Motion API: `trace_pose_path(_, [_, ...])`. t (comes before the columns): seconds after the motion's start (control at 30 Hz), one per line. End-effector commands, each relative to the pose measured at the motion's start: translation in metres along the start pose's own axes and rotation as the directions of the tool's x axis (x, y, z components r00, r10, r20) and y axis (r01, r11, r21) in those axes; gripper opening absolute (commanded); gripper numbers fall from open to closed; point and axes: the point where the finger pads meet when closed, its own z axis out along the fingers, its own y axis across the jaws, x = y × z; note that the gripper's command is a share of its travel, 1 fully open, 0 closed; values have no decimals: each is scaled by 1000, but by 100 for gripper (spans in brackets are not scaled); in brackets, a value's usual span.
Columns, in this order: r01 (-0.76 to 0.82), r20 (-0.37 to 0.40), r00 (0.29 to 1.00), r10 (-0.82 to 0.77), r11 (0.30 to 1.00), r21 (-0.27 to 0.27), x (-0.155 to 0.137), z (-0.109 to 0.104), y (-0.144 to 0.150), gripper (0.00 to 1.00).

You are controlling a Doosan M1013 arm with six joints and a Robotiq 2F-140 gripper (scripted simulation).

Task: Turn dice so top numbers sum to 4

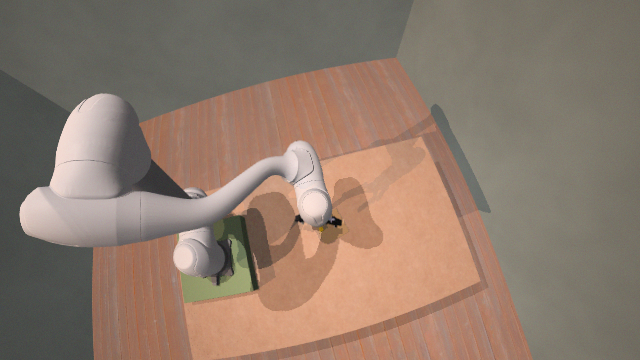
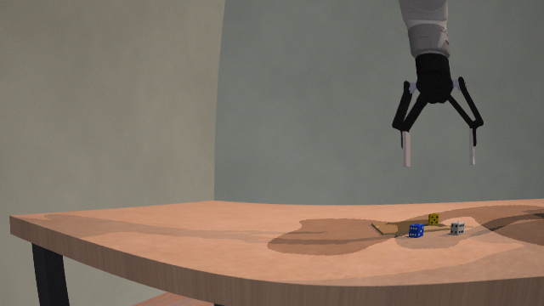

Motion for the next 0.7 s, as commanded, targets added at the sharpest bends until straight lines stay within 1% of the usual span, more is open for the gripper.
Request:
trace_pose_path(0.0, [-172,-13,985,172,985,7,-6,1,4,100])
trace_pose_path(0.1, [-262,-12,965,262,965,8,-9,2,6,100])
trace_pose_path(0.13, [-269,-12,963,269,963,8,-9,2,7,100])
trace_pose_path(0.17, [-331,-11,943,332,943,9,-11,2,8,100])
trace_pose_path(0.27, [-427,-10,904,427,904,10,-14,3,11,100])
trace_pose_path(0.3, [-436,-10,900,436,900,10,-15,3,11,100])
trace_pose_path(0.33, [-490,-10,872,490,872,11,-17,4,13,100])
trace_pose_path(0.4, [-550,-9,835,550,835,11,-19,4,15,100])
trace_pose_path(0.47, [-550,-9,835,550,835,11,-19,4,15,100])
trace_pose_path(0.53, [-654,-7,756,654,756,12,-23,5,18,100])
trace_pose_path(0.67, [-741,-6,671,741,671,13,-27,6,21,100])
